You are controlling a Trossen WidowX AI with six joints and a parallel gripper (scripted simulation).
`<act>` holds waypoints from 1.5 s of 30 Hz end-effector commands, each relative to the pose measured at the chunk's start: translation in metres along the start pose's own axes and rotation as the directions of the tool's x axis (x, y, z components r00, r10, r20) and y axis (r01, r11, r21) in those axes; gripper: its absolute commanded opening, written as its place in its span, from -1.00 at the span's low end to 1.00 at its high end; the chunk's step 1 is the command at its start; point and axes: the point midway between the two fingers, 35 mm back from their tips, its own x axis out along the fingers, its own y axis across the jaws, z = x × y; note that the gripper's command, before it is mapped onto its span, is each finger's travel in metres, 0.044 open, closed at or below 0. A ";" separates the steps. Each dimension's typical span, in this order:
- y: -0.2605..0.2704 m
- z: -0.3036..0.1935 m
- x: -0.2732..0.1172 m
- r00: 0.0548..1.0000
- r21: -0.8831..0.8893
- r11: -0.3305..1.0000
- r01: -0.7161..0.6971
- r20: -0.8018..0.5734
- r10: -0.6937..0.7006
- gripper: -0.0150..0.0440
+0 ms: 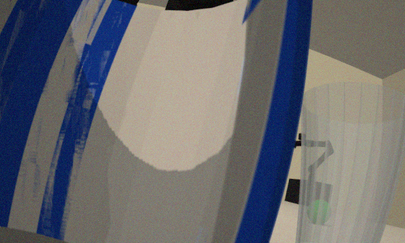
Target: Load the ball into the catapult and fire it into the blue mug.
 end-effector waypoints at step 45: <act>-0.035 0.256 -0.188 0.462 0.126 0.992 -0.015 0.881 -0.105 1.00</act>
